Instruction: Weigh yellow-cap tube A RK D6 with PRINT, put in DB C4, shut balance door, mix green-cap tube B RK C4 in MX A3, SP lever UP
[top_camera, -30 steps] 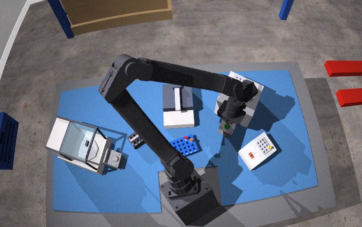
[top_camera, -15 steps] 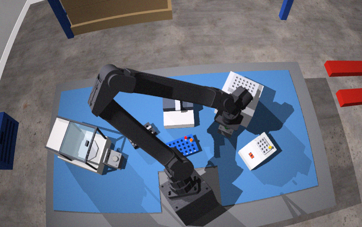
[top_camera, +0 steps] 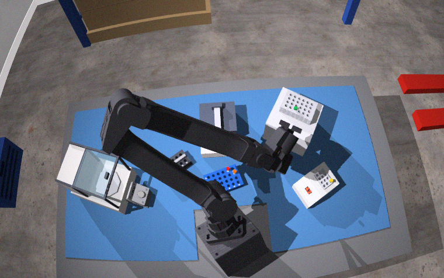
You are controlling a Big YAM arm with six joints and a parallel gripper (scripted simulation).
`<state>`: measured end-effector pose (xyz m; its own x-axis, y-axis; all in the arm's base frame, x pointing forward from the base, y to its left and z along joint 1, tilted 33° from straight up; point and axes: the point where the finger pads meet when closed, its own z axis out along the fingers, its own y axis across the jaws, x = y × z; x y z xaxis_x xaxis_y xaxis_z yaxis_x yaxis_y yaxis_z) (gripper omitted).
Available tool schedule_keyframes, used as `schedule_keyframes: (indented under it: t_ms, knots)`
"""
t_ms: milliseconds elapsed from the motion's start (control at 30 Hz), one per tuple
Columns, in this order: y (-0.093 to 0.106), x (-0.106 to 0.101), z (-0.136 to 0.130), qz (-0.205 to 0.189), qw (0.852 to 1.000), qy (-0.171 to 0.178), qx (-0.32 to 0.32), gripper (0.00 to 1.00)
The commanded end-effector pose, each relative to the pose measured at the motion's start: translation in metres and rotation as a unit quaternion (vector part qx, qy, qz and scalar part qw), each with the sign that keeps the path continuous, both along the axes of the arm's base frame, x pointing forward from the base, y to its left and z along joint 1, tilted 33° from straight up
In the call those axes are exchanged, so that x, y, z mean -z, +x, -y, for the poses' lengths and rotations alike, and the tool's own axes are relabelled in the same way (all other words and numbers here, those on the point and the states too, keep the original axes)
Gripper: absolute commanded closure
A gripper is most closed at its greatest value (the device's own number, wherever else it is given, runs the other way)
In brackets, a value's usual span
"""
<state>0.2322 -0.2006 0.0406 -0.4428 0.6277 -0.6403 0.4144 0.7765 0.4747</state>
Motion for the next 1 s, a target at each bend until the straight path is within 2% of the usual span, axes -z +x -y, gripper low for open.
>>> schedule_keyframes:
  t_ms: [0,300,333,967]
  knots:
    - [-0.0013,-0.0082,0.0086,0.014,1.0,-0.013,0.015,1.0]
    - [-0.01,-0.0024,-0.0003,0.01,1.0,-0.015,0.008,1.0]
    - [-0.0039,-0.0067,0.0051,0.012,1.0,-0.016,0.006,1.0]
    - [-0.0039,-0.0067,0.0051,0.012,1.0,-0.016,0.006,1.0]
